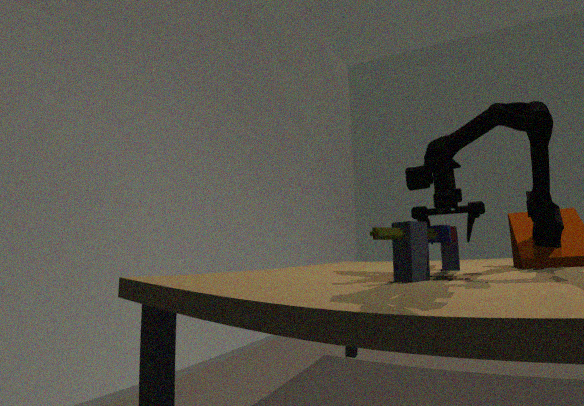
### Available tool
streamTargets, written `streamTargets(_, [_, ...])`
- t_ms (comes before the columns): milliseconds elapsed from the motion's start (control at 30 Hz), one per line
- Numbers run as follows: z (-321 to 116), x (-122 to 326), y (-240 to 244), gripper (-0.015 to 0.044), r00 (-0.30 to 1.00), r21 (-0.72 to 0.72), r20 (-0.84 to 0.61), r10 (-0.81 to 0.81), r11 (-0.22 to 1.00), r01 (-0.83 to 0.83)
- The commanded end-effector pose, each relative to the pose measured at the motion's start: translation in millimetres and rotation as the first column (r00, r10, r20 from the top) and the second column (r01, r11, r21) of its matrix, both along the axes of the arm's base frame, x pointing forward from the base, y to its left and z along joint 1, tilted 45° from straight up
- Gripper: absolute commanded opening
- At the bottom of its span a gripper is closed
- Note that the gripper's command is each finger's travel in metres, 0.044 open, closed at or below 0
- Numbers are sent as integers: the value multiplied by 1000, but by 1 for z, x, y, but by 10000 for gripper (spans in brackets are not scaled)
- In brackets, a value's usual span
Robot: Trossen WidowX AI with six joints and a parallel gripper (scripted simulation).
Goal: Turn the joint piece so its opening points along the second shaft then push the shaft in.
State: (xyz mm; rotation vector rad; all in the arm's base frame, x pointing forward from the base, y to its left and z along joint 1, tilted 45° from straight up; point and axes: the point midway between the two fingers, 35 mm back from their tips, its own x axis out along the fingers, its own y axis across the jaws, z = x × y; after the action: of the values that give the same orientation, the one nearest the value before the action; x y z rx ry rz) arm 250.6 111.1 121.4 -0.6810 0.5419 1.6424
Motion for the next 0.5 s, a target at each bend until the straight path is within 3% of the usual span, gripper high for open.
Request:
streamTargets(0, [7,5,-9,440,1000,68,-19,-5,998,6])
streamTargets(233, [8,5,-10,440,1000,67,-21,-10,998,11])
streamTargets(467, [36,14,-38,440,976,19,-91,-197,980,200])
